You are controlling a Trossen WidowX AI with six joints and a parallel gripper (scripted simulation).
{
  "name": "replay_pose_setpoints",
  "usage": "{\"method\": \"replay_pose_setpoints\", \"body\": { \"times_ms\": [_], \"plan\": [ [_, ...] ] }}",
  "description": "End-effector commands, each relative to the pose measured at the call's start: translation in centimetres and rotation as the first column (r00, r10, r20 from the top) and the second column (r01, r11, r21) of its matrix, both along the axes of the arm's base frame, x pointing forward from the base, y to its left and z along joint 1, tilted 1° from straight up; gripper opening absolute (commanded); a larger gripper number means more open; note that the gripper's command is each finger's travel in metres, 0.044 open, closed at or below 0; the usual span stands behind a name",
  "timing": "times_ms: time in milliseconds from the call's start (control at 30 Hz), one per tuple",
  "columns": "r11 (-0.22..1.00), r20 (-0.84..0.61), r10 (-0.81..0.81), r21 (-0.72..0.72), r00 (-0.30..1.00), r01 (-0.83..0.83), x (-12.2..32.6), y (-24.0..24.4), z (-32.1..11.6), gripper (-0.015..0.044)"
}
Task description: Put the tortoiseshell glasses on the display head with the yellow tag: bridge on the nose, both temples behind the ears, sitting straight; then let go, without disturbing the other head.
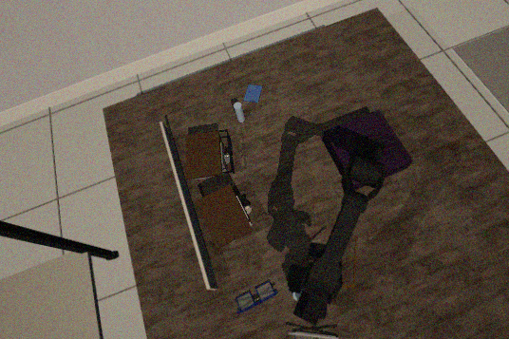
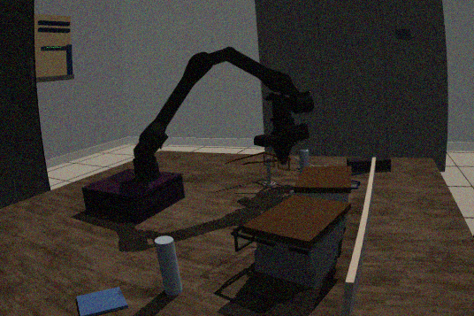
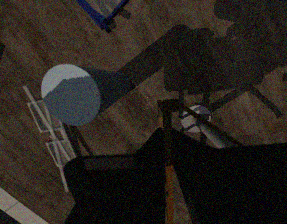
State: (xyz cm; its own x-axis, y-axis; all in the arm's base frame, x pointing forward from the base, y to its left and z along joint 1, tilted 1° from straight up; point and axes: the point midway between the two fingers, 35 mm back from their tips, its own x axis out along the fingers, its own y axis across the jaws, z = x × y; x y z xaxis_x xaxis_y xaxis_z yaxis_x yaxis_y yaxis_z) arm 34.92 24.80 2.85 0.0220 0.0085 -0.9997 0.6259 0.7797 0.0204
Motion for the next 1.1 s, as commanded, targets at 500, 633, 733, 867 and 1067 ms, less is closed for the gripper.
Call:
{"method": "replay_pose_setpoints", "body": {
  "times_ms": [500, 633, 733, 867, 1067],
  "plan": [
    [1.0, 0.002, -0.005, 0.009, 1.0, 0.005, -0.4, 1.8, 0.2, 0.0],
    [1.0, 0.002, -0.005, 0.009, 1.0, 0.005, -0.5, 2.1, 0.2, 0.0],
    [1.0, 0.001, -0.005, 0.009, 1.0, 0.005, -0.7, 2.4, 0.2, 0.0],
    [1.0, 0.001, -0.005, 0.01, 1.0, 0.005, -0.9, 2.8, 0.2, 0.0],
    [1.0, 0.001, -0.005, 0.01, 1.0, 0.005, -1.2, 3.3, 0.2, 0.0]
  ]
}}
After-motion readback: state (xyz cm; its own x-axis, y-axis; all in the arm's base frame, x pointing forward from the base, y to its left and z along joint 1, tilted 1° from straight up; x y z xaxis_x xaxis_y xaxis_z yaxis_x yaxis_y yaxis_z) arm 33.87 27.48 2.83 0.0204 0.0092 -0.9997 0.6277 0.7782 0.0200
